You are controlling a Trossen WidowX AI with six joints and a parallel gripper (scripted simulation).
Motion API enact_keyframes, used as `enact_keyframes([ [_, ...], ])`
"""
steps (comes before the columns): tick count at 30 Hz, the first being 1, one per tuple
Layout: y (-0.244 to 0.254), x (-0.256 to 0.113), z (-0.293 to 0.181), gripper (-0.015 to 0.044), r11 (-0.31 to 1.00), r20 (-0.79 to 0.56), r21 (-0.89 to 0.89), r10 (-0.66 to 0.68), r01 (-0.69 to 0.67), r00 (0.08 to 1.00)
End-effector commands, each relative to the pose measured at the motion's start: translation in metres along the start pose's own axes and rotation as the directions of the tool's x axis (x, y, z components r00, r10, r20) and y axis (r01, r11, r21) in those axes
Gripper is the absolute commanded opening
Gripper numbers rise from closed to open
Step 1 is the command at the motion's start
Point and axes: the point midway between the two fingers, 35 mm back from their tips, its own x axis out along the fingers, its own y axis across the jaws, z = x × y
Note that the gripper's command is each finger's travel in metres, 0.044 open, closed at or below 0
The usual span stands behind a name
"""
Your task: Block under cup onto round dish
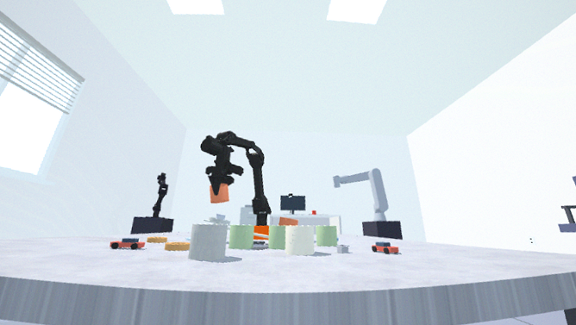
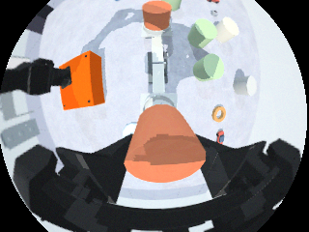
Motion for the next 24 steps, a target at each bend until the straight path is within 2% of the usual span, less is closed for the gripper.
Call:
enact_keyframes([
  [1,0.000,0.000,0.000,0.0000,1.000,-0.001,0.000,-0.002,0.002,1.000],
  [16,0.000,0.000,-0.001,0.0000,1.000,-0.001,0.000,-0.002,0.002,1.000],
  [24,0.016,0.011,-0.027,0.0000,1.000,-0.004,0.000,-0.003,0.003,1.000],
])
